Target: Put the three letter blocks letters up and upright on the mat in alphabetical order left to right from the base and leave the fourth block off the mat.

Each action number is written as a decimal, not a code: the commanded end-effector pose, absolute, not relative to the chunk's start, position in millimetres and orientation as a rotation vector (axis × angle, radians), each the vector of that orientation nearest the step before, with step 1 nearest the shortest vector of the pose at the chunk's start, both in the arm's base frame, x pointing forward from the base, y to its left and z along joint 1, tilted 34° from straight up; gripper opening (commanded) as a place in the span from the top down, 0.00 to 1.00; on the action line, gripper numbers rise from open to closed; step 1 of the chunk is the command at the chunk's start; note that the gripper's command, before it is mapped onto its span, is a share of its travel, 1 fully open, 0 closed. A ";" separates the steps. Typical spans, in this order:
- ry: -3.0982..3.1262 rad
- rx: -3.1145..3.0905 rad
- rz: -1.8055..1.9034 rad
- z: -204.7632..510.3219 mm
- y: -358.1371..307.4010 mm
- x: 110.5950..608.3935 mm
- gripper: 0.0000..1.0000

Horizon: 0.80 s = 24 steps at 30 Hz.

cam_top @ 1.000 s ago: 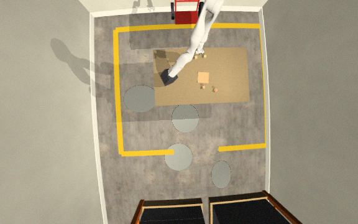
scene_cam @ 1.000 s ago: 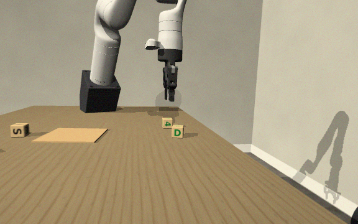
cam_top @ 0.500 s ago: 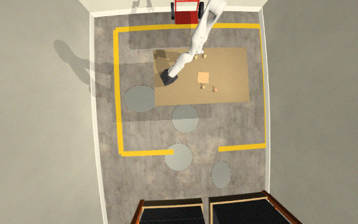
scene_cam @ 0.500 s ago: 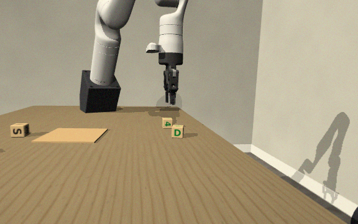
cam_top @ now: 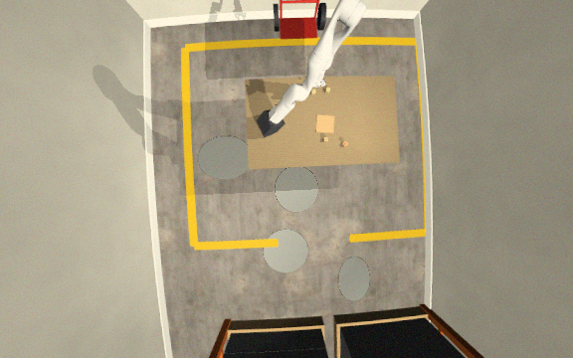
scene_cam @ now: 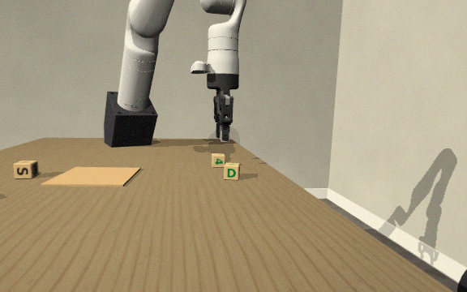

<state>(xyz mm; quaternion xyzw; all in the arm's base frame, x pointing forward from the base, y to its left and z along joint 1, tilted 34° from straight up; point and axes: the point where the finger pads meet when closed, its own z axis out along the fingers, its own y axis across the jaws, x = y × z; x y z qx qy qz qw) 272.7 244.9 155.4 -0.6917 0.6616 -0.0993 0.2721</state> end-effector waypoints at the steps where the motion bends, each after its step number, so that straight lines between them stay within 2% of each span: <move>1: 1.814 -1.835 -0.281 153.2 235.9 281.6 0.33; 24: 1.813 -1.835 -0.281 140.7 239.4 289.3 0.33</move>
